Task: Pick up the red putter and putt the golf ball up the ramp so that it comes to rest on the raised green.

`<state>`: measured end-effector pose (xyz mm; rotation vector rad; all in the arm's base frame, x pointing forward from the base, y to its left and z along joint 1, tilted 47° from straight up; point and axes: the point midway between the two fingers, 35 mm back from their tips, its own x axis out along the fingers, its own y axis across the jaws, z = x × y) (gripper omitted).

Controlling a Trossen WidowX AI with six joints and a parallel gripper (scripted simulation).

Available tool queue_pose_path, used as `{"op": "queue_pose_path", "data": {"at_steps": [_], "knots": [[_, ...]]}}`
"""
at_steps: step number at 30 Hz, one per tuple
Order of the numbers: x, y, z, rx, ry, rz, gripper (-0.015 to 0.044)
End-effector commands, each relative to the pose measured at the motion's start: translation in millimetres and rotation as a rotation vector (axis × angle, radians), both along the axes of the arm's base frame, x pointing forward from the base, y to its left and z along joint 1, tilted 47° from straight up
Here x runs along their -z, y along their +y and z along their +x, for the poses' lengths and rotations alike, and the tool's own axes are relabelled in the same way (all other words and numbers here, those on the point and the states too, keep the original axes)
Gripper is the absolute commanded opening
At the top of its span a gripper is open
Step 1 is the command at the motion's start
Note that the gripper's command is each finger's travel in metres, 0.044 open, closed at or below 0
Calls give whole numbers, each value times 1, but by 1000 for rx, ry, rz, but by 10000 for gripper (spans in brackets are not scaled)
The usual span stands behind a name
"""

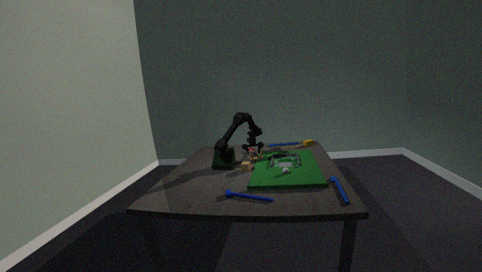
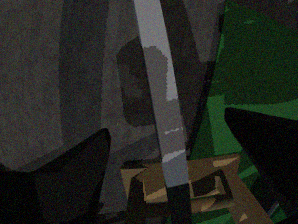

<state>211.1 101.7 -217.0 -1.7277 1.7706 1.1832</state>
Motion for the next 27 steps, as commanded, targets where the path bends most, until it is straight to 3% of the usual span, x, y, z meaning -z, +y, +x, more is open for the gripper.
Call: {"op": "queue_pose_path", "data": {"at_steps": [1,5,19,27], "knots": [[3,-6,-2,-6,3,-6,440],[6,-8,-2,-6,3,-6,440],[5,-5,-1,1,0,-1,72],[4,-4,-1,1,0,-1,0]]}}
